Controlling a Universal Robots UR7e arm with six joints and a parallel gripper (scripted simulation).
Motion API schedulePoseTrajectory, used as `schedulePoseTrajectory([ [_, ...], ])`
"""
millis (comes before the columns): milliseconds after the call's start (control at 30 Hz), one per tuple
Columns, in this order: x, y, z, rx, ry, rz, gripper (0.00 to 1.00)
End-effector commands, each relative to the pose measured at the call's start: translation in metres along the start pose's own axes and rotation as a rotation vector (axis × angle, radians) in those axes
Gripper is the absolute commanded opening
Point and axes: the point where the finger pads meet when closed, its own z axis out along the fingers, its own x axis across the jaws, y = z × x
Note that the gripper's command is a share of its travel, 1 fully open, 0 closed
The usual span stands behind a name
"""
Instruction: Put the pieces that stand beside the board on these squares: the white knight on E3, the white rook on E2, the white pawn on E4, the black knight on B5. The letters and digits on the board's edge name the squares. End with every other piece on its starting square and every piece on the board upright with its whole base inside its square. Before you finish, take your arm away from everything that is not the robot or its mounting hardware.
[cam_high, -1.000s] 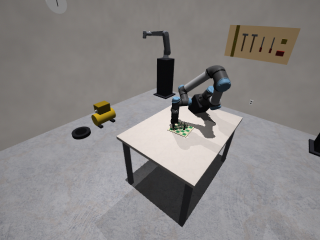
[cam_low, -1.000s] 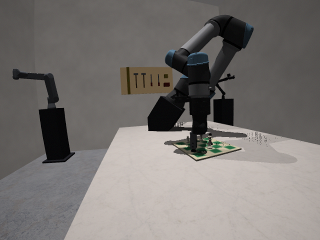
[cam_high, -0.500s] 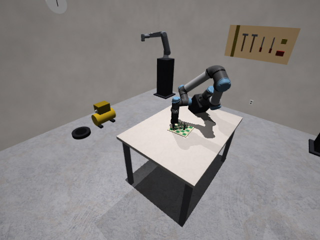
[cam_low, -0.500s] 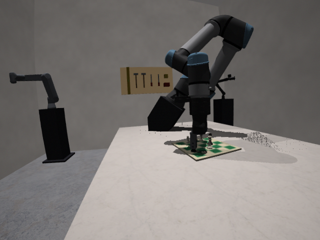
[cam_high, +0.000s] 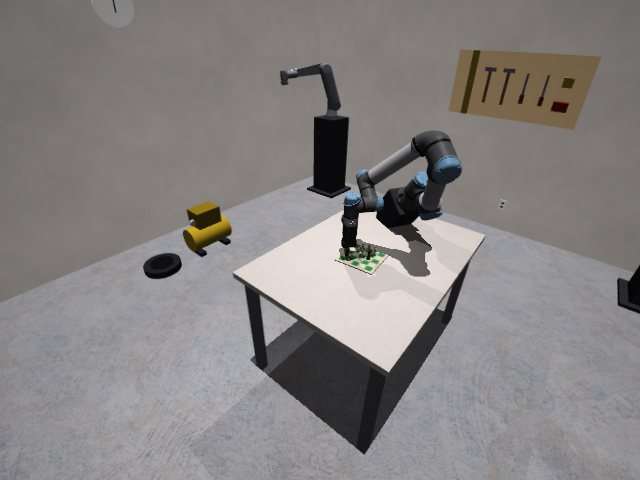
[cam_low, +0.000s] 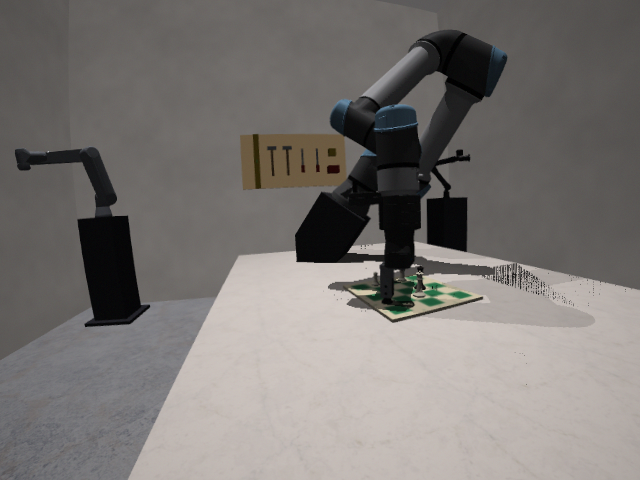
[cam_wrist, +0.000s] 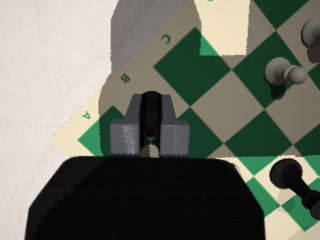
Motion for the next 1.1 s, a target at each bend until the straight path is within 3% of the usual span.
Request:
schedulePoseTrajectory([
  [0,0.0,0.0,0.0,0.0,-0.001,0.0,0.29],
  [67,0.0,0.0,0.0,0.0,-0.001,0.0,0.29],
  [100,0.0,0.0,0.0,0.0,-0.001,0.0,0.44],
  [233,0.0,0.0,0.0,0.0,-0.001,0.0,0.44],
  [267,0.0,0.0,0.0,0.0,-0.001,0.0,0.58],
  [333,0.0,0.0,0.0,0.0,-0.001,0.0,0.58],
  [367,0.0,0.0,0.0,0.0,-0.001,0.0,0.73],
  [833,0.0,0.0,-0.002,0.0,-0.001,0.0,0.73],
  [1067,0.0,0.0,-0.024,0.0,-0.001,0.0,0.73],
])
